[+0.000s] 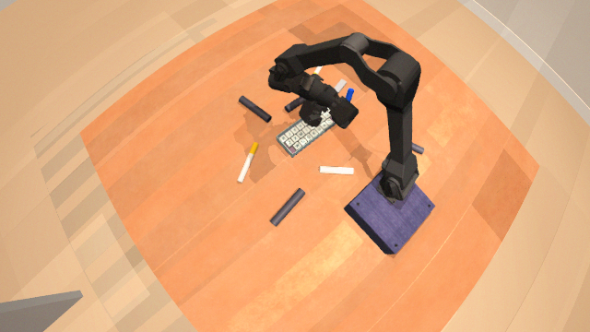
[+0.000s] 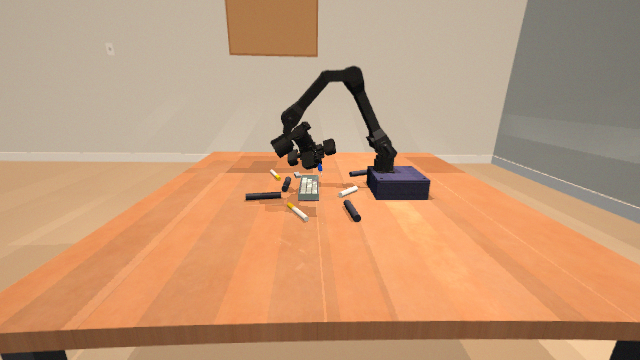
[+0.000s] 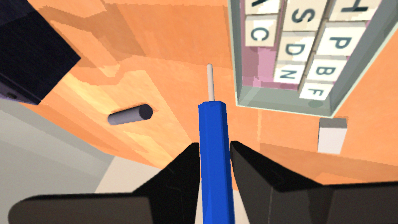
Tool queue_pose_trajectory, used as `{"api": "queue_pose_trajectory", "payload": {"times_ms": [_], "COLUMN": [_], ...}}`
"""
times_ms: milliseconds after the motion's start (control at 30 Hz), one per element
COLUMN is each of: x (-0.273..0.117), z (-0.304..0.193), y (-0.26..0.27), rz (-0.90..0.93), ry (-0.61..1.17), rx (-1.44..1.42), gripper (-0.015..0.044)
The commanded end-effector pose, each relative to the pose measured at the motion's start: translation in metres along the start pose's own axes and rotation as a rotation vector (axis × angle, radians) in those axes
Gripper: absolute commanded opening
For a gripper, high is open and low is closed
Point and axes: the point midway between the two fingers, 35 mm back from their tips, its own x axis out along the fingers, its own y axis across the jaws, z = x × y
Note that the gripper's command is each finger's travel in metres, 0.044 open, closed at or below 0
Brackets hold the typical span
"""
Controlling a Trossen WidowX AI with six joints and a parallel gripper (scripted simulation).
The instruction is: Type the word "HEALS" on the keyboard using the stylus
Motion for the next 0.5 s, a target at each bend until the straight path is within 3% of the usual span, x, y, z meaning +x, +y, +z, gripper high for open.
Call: {"api": "queue_pose_trajectory", "payload": {"times_ms": [0,467], "x": [-0.020,-0.077], "z": [0.003,0.021], "y": [-0.008,-0.020], "rz": [-0.082,-0.358], "ry": [0.112,0.355], "rx": [0.044,0.143], "gripper": [0.0000,0.0000]}}
